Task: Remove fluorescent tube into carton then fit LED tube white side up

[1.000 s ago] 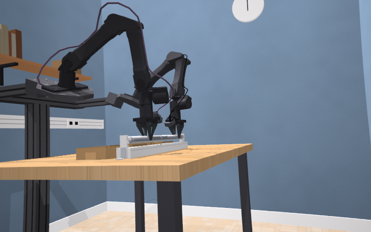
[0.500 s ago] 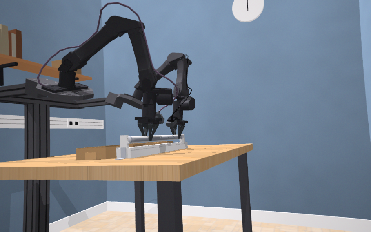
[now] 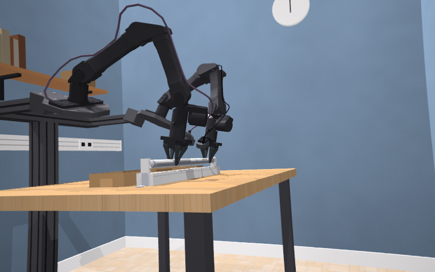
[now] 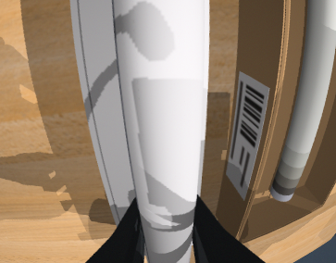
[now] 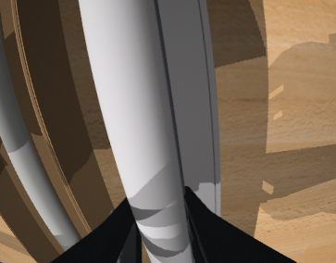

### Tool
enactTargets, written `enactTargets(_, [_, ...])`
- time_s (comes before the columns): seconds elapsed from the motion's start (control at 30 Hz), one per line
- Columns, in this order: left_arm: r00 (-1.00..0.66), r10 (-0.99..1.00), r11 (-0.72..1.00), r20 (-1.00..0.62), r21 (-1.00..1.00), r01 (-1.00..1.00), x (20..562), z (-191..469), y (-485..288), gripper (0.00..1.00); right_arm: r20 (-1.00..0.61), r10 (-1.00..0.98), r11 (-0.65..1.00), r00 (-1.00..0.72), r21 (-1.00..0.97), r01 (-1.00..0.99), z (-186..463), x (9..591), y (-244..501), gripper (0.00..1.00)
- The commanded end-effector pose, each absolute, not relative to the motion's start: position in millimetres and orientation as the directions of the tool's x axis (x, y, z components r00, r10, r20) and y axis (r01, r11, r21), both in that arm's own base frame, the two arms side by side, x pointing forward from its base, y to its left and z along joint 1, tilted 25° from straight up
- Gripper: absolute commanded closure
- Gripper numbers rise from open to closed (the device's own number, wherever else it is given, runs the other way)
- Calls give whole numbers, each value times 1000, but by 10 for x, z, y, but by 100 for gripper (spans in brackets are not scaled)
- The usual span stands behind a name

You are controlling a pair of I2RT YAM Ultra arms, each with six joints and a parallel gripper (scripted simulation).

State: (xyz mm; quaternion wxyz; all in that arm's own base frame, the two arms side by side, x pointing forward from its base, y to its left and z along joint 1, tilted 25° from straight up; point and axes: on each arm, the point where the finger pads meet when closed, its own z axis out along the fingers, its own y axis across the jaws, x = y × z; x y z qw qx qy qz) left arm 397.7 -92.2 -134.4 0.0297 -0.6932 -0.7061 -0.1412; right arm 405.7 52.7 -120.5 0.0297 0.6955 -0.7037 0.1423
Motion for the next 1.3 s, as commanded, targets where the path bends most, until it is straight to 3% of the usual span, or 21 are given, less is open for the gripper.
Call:
enactTargets(0.0, [-44, 972, 17, 230, 116, 993, 3986, -1325, -947, 89, 234, -972, 7, -35, -118, -993, -1187, 4072, 557, 89])
enactTargets(0.8, [-33, 977, 17, 212, 78, 997, 4124, -1295, -1032, 89, 215, -976, 24, -44, -98, -995, -1101, 4252, 622, 89])
enactTargets(1.27, [-54, 974, 63, 221, -34, 997, 4054, -1299, -936, 89, 222, -974, 54, -46, 28, -998, -1159, 4145, 564, 89])
